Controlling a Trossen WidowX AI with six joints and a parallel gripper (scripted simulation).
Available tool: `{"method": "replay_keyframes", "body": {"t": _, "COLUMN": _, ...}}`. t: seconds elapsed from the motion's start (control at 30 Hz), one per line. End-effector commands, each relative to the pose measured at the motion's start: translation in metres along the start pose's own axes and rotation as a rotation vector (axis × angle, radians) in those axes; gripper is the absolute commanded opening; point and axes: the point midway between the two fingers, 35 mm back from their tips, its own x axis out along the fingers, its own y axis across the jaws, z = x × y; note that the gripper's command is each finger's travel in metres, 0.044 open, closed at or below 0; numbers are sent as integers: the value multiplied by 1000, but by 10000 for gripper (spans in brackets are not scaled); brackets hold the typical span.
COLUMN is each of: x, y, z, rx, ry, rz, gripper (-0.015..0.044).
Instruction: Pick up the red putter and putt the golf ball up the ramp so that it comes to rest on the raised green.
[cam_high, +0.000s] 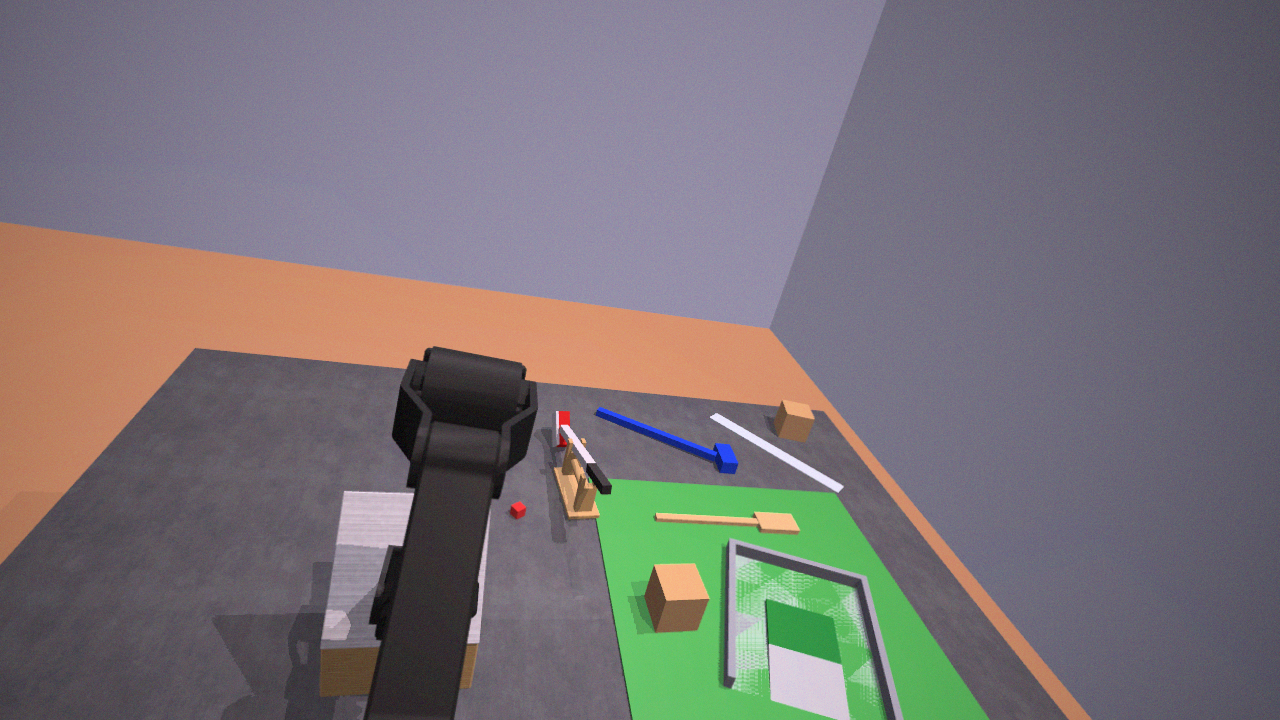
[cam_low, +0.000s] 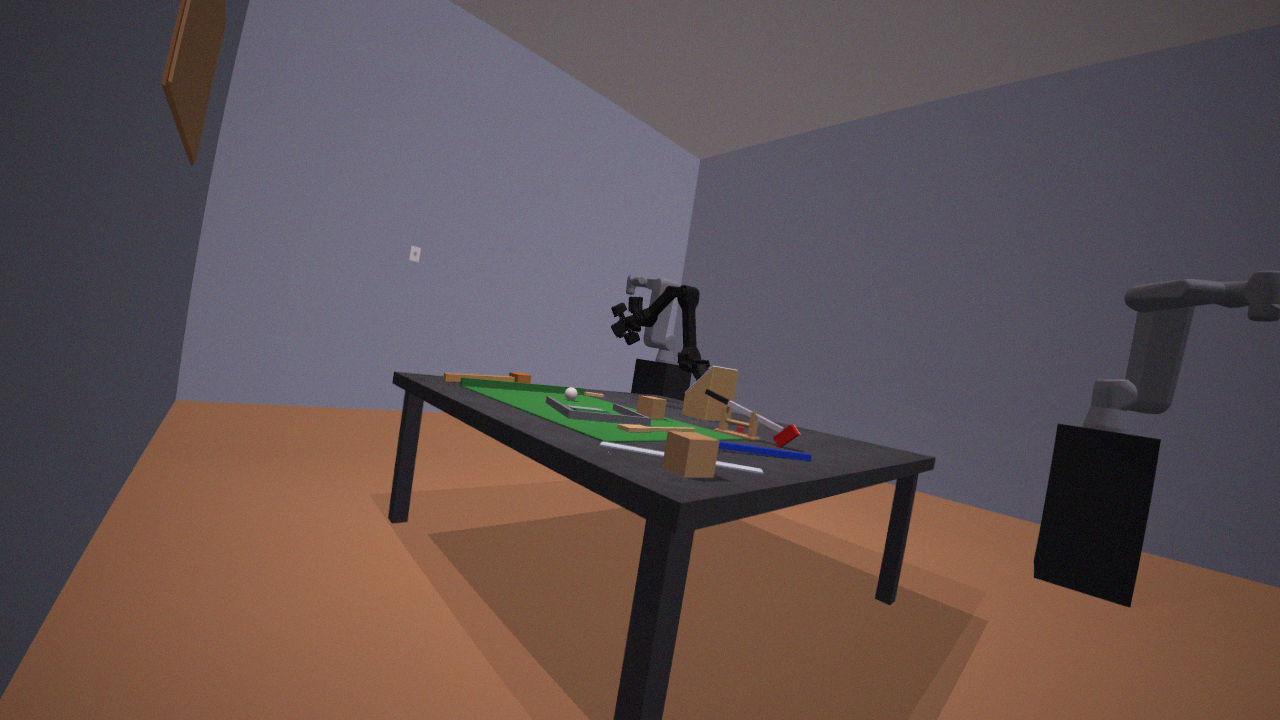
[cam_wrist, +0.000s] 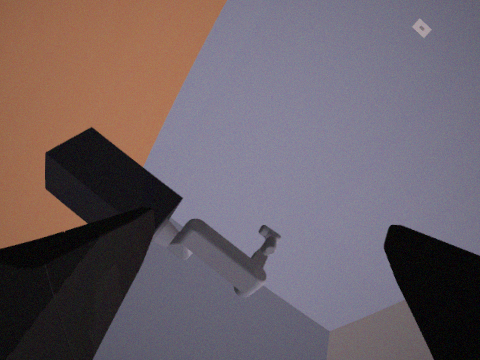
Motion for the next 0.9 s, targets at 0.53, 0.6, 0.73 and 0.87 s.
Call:
{"method": "replay_keyframes", "body": {"t": 0.53, "x": -92, "y": 42, "z": 281, "rx": 404, "ry": -737, "rz": 468, "gripper": 440}}
{"method": "replay_keyframes", "body": {"t": 0.6, "x": -116, "y": 41, "z": 306, "rx": 415, "ry": -812, "rz": 517, "gripper": 440}}
{"method": "replay_keyframes", "body": {"t": 0.73, "x": -171, "y": 35, "z": 349, "rx": 422, "ry": -961, "rz": 614, "gripper": 440}}
{"method": "replay_keyframes", "body": {"t": 0.87, "x": -232, "y": 27, "z": 382, "rx": 407, "ry": -1102, "rz": 704, "gripper": 440}}
